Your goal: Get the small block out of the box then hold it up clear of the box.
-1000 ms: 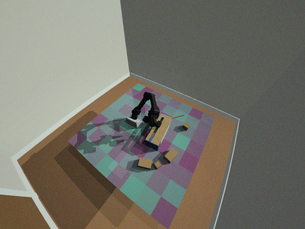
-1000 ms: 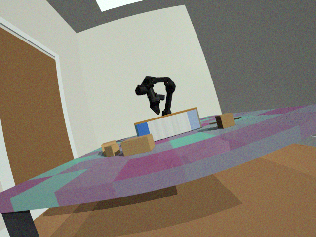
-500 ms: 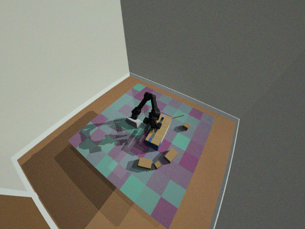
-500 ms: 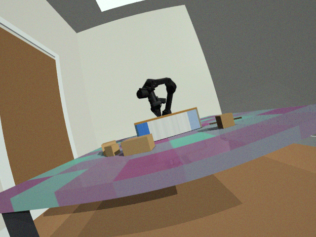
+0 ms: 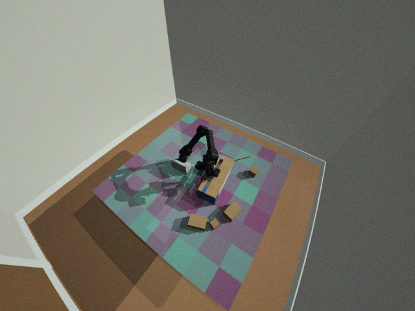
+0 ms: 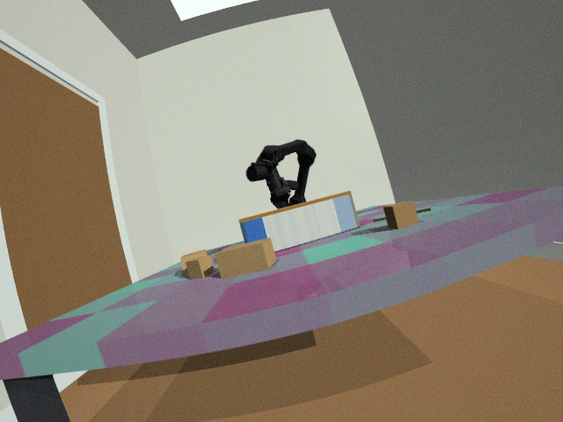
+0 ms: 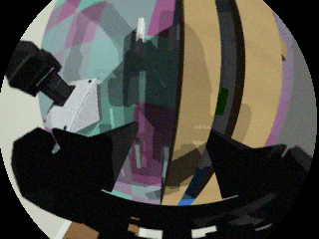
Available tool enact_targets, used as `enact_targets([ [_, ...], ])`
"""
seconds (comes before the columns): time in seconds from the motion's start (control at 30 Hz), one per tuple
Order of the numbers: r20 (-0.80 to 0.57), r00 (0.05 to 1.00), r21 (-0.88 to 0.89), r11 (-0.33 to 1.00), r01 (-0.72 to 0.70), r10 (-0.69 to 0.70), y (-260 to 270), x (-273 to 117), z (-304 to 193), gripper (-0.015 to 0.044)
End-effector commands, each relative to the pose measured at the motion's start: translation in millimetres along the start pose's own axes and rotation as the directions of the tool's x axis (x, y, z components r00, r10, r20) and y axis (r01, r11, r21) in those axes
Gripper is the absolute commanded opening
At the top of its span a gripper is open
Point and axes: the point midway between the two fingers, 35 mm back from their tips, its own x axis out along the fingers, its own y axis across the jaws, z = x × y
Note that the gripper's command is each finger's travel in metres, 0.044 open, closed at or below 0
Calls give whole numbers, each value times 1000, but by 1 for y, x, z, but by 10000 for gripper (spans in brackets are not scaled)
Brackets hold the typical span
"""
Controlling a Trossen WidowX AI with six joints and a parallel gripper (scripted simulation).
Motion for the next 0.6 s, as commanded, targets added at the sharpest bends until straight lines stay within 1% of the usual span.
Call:
enact_targets([
  [0.0,3,1000,4,1000,-5,5,1,8,1,400],
  [0.23,2,1000,3,1000,-12,12,1,17,2,400],
  [0.27,-1,1000,-1,1000,-9,9,1,12,1,400],
  [0.57,0,1000,-1,1000,-10,10,1,14,15,400],
])
